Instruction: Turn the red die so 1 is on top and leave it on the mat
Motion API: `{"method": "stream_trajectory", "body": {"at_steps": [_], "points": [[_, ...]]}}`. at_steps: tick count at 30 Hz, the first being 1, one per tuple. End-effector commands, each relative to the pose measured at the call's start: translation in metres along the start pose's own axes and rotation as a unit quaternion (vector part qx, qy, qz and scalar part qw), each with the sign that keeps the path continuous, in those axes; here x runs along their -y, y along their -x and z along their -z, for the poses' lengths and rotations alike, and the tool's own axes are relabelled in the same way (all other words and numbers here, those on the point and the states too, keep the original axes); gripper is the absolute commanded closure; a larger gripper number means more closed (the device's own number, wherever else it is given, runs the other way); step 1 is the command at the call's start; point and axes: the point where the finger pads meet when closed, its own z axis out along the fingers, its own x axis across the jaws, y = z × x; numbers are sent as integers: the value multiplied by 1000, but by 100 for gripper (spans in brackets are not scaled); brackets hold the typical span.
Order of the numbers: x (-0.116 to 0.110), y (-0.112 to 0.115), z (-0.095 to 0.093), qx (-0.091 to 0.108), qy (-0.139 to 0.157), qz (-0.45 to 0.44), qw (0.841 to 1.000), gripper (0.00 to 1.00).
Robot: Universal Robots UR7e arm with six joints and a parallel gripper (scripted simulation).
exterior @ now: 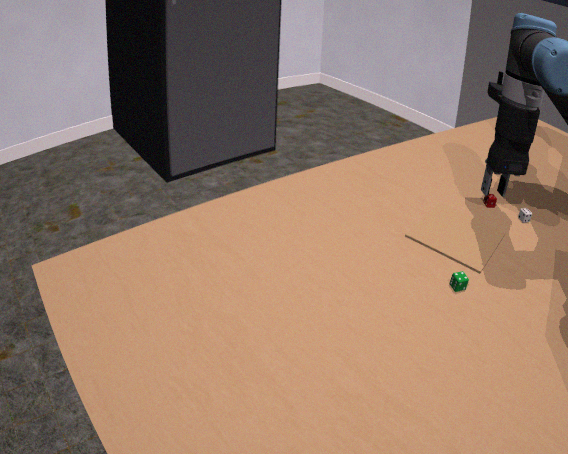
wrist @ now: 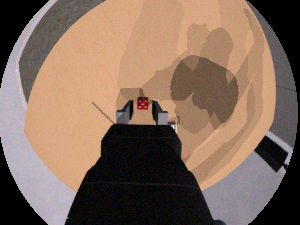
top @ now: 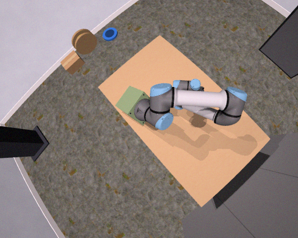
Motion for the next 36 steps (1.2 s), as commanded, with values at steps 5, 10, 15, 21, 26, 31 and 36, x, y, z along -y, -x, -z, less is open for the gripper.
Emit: {"method": "stream_trajectory", "body": {"at_steps": [5, 10, 15, 21, 26, 31, 36], "points": [[0, 0, -4, 0, 0, 0, 1000, 30], [0, 0, -11, 0, 0, 0, 1000, 30], [0, 0, -16, 0, 0, 0, 1000, 30], [0, 0, -22, 0, 0, 0, 1000, 30], [0, 0, -23, 0, 0, 0, 1000, 30], [0, 0, -23, 0, 0, 0, 1000, 30], [0, 0, -23, 0, 0, 0, 1000, 30]]}}
